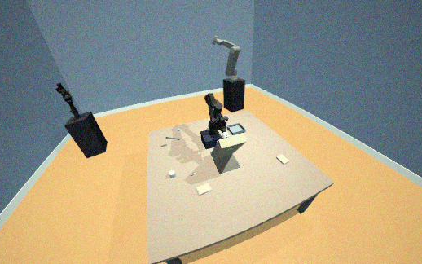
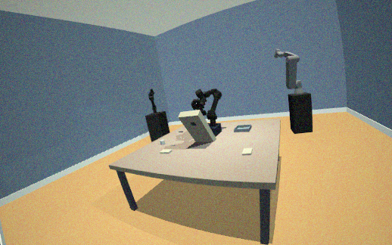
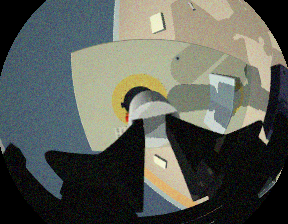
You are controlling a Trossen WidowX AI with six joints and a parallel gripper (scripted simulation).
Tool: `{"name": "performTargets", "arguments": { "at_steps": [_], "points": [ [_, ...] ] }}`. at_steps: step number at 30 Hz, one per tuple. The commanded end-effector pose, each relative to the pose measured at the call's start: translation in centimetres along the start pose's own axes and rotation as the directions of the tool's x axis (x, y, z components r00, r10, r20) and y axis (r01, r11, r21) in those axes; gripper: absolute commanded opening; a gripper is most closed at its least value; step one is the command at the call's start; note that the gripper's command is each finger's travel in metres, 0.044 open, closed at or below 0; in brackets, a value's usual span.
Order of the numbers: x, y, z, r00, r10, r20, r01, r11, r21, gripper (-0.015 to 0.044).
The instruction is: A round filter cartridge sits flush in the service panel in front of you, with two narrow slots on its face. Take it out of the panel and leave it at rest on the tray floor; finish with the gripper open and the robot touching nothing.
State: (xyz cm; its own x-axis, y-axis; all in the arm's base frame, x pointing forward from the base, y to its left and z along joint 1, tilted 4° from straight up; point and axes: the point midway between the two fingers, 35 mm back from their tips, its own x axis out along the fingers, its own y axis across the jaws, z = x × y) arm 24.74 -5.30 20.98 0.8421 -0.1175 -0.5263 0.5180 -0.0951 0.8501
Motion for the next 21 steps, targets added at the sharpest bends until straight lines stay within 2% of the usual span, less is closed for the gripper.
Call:
{"name": "performTargets", "arguments": {
  "at_steps": [1, 18, 21],
  "points": [
    [0.0, -1.0, -0.1, 1.000, 0.008, -0.003, -0.008, 1.000, -0.004, 0.0000],
    [0.9, -6.8, -0.3, 1.000, 0.006, -0.003, -0.006, 1.000, -0.004, 0.0000],
    [0.8, -6.4, -0.2, 1.000, -0.009, 0.000, 0.009, 1.000, 0.001, 0.0079]
  ]
}}
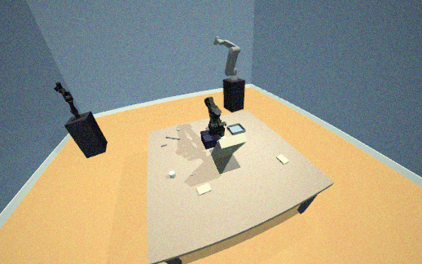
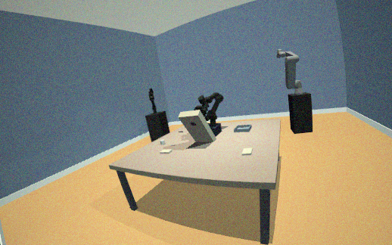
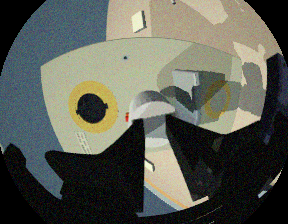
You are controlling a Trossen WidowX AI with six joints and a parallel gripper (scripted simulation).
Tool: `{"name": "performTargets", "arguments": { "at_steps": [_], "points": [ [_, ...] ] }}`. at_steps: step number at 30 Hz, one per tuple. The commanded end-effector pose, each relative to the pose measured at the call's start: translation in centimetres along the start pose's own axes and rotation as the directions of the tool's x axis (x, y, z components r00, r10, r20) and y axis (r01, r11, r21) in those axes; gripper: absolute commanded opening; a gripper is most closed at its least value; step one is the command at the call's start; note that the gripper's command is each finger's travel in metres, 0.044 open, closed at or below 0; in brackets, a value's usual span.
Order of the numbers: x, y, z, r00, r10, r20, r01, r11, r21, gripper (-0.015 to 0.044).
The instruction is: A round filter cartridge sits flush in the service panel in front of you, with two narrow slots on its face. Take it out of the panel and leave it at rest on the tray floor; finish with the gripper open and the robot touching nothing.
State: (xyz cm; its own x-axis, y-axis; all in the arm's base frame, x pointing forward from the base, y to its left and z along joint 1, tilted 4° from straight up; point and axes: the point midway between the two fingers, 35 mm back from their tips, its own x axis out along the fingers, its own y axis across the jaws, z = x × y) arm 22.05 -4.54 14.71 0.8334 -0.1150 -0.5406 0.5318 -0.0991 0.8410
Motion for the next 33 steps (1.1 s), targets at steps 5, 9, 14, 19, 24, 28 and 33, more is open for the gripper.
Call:
{"name": "performTargets", "arguments": {
  "at_steps": [5, 9, 14, 19, 24, 28, 33],
  "points": [
    [-0.11, 0.37, 0.01, 1.000, 0.007, 0.000, -0.007, 1.000, -0.001, 0.0101],
    [-0.11, 0.37, 0.01, 1.000, 0.007, 0.000, -0.007, 1.000, -0.001, 0.0101],
    [-0.07, 0.04, -0.05, 1.000, 0.019, -0.002, -0.019, 1.000, -0.005, 0.0101],
    [-0.06, -0.05, -0.06, 1.000, 0.022, -0.003, -0.022, 1.000, -0.006, 0.0101],
    [-0.06, -0.05, -0.06, 1.000, 0.022, -0.003, -0.022, 1.000, -0.006, 0.0101],
    [-0.06, -0.05, -0.06, 1.000, 0.022, -0.003, -0.022, 1.000, -0.006, 0.0101],
    [-0.06, -0.05, -0.06, 1.000, 0.022, -0.003, -0.022, 1.000, -0.006, 0.0101]
  ]
}}
